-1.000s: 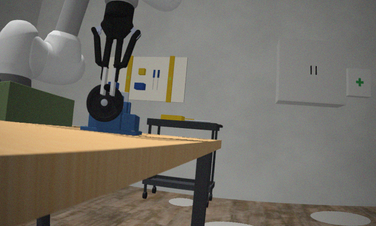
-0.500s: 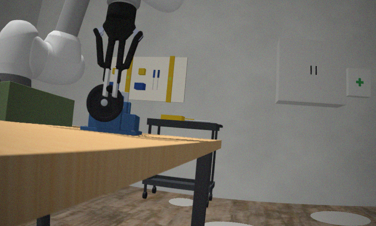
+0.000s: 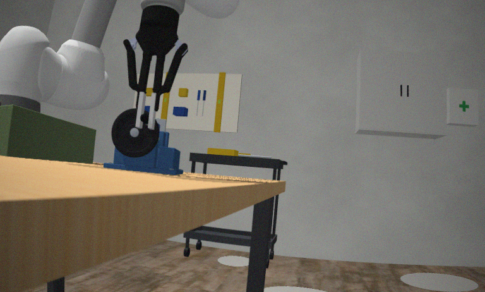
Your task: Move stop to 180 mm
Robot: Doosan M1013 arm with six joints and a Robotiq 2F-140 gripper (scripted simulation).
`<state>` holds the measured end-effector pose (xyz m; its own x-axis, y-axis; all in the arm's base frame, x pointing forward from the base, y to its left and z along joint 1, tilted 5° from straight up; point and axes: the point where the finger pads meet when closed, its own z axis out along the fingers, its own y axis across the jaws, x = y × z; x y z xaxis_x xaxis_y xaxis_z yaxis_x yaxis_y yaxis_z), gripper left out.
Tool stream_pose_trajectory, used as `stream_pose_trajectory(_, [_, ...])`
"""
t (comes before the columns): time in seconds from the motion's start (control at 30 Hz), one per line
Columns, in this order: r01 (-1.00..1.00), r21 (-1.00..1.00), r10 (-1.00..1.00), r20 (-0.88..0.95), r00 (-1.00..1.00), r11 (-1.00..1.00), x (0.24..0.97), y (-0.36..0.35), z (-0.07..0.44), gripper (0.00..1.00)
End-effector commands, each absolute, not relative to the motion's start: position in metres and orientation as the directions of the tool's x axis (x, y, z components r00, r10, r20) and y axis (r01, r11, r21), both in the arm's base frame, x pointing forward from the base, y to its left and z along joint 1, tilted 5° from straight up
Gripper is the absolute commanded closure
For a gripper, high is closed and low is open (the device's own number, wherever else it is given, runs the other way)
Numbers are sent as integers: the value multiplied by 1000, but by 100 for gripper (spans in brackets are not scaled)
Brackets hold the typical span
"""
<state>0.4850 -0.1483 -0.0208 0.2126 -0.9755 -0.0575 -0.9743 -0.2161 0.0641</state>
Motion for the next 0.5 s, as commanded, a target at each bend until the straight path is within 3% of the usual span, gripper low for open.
stream_pose_trajectory(0.0, [-974,64,-975,-58,213,-216,486,-148,-23,96])
stream_pose_trajectory(0.47, [-974,64,-975,-58,213,-216,491,-146,-33,96])
